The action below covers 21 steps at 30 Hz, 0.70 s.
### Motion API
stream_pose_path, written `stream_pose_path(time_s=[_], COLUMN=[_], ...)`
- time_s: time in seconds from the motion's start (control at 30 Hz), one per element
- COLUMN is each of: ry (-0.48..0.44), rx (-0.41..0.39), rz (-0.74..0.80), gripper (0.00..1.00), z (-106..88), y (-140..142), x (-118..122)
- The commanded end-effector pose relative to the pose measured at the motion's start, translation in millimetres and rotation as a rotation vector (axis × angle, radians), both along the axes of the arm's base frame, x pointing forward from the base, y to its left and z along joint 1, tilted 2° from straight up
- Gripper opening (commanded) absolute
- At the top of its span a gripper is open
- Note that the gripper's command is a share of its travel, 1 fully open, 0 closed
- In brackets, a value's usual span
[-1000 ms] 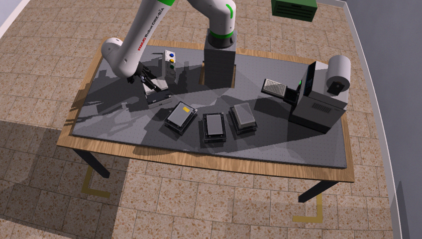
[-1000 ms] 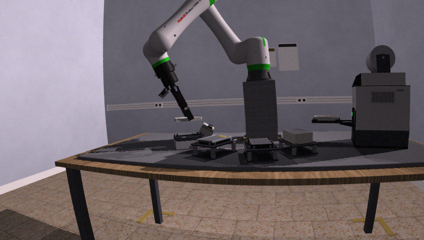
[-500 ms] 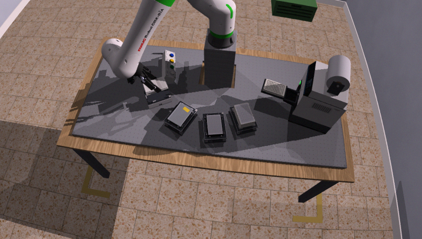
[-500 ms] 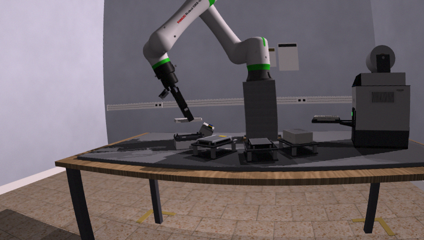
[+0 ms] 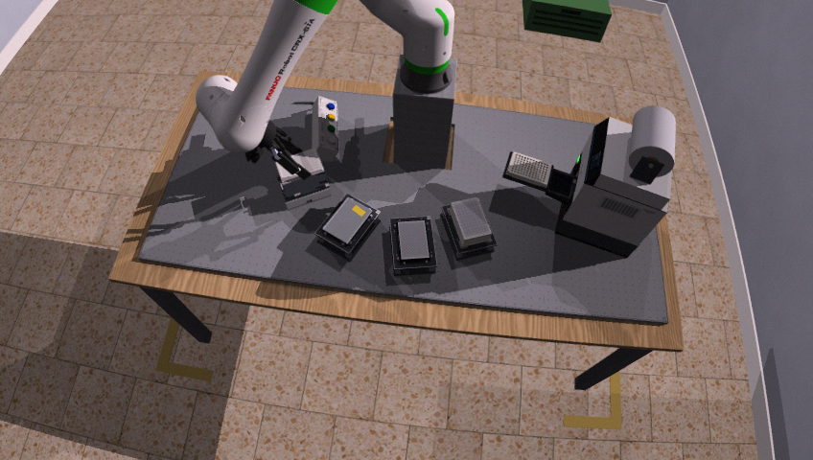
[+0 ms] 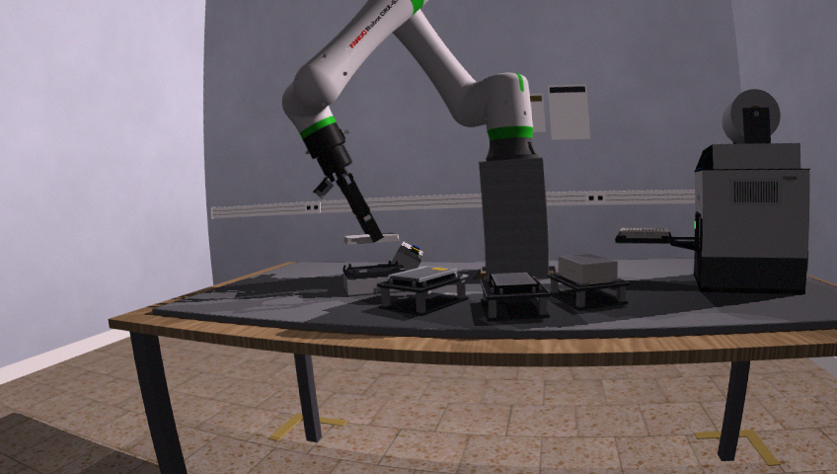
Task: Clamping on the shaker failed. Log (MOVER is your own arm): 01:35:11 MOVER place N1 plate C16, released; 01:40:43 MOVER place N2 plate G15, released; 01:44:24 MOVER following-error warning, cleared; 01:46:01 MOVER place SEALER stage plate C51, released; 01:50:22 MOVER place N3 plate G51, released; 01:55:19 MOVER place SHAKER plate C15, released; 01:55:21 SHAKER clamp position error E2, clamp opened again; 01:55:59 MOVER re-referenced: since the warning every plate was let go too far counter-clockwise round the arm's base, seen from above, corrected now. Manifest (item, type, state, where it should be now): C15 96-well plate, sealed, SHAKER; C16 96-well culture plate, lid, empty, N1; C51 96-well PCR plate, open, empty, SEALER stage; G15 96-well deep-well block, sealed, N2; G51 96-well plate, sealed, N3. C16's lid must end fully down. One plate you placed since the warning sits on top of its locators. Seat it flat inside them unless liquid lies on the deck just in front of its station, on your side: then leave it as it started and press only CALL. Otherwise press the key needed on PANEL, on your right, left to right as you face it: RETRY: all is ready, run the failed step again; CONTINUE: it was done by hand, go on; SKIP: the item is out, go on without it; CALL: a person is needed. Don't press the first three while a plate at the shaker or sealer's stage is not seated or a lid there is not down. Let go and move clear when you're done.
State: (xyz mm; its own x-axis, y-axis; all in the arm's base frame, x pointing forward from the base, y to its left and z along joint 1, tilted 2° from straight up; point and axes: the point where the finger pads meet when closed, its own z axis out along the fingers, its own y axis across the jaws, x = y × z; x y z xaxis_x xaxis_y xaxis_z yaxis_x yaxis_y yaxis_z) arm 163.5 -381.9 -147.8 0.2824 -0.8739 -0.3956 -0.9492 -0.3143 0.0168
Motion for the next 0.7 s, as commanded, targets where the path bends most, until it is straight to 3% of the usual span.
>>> stream_pose_path(time_s=[0.0, 0.67], ry=[-0.001, -0.001], rx=[-0.002, -0.002], rz=[0.000, 0.000], gripper=[0.10, 0.10], z=[-0.5, -6.5], y=[-0.8, -1.0], x=[0.3, 0.3])
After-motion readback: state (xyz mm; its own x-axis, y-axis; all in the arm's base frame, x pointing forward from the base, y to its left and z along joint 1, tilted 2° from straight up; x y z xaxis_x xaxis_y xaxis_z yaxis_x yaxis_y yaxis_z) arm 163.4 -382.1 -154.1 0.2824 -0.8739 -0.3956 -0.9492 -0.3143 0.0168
